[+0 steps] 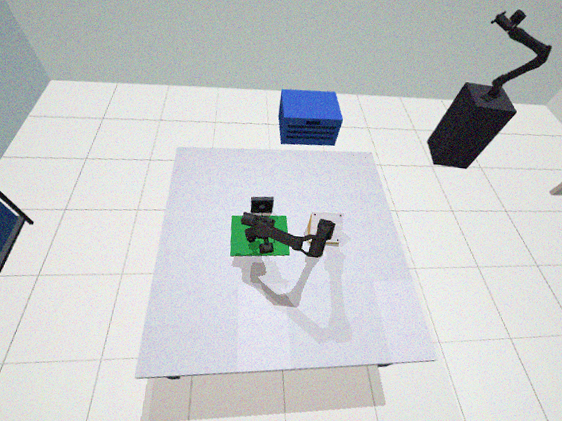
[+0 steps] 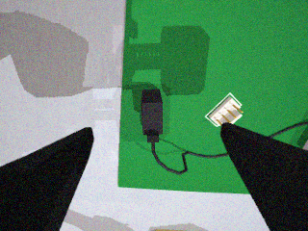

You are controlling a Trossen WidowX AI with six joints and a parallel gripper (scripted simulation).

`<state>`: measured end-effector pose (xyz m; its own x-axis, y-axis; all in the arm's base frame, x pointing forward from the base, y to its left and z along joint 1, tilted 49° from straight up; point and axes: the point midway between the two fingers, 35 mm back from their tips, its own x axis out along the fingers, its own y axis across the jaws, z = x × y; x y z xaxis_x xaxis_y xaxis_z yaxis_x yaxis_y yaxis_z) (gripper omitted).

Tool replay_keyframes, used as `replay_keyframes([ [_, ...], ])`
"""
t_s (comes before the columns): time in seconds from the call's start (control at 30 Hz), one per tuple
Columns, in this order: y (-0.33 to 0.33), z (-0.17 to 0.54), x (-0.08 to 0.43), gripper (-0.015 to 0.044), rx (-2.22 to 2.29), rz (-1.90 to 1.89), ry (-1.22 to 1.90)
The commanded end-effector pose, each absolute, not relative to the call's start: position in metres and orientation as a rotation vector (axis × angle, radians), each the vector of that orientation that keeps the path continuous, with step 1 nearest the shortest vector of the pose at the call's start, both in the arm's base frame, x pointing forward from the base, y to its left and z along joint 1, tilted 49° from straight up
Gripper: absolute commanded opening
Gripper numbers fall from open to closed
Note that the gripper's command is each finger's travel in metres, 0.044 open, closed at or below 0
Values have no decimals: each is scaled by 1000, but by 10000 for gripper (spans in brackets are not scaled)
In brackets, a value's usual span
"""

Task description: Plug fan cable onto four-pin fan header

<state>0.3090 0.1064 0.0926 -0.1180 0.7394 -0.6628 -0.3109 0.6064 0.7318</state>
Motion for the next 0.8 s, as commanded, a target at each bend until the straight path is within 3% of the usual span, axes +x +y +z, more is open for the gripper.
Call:
replay_keyframes([
  [0.0,114,89,307,440,399,929,1408],
  [0.77,138,68,305,440,399,929,1408],
])
